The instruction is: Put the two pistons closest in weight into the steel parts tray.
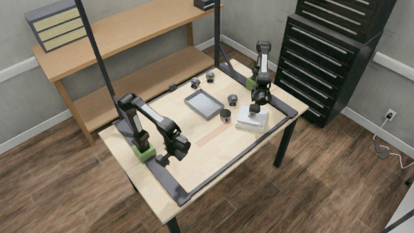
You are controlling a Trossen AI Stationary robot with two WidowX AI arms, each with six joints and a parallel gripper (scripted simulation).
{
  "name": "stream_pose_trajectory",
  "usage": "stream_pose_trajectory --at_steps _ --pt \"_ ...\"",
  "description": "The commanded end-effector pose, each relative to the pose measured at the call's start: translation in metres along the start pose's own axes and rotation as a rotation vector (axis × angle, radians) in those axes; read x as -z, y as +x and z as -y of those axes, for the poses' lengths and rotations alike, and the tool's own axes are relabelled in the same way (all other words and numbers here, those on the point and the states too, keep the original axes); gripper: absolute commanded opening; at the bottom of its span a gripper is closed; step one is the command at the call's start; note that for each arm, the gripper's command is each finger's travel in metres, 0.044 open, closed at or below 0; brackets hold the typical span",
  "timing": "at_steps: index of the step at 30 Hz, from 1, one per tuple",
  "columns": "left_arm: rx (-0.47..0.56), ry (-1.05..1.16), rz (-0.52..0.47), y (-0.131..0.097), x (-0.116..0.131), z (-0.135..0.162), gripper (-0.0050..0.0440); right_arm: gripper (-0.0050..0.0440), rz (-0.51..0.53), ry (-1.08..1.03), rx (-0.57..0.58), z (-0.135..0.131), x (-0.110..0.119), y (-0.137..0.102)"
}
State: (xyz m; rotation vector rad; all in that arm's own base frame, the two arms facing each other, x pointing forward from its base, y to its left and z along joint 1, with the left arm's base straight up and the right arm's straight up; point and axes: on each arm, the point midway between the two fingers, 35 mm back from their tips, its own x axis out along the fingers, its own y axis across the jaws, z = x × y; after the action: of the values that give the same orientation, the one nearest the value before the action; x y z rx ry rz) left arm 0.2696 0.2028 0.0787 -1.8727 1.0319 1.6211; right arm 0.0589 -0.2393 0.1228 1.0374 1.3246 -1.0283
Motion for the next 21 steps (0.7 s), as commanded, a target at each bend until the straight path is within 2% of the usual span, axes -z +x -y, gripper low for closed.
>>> stream_pose_trajectory --at_steps 1,12,14,21 --pt "0.060 0.012 0.005 -0.025 0.001 0.005 0.0378 0.0400 0.033 -0.006 -0.003 -0.001 -0.005 -0.009" --pt "0.057 0.015 0.007 -0.036 0.001 0.004 0.0378 0.0400 0.033 -0.006 -0.003 -0.001 -0.005 -0.009" --pt "0.061 0.016 0.007 -0.048 0.004 0.002 0.0378 0.0400 0.033 -0.006 -0.003 -0.001 -0.005 -0.009" --pt "0.032 0.148 0.033 -0.042 0.004 0.003 0.0378 0.0400 0.033 -0.006 -0.003 -0.001 -0.005 -0.009"
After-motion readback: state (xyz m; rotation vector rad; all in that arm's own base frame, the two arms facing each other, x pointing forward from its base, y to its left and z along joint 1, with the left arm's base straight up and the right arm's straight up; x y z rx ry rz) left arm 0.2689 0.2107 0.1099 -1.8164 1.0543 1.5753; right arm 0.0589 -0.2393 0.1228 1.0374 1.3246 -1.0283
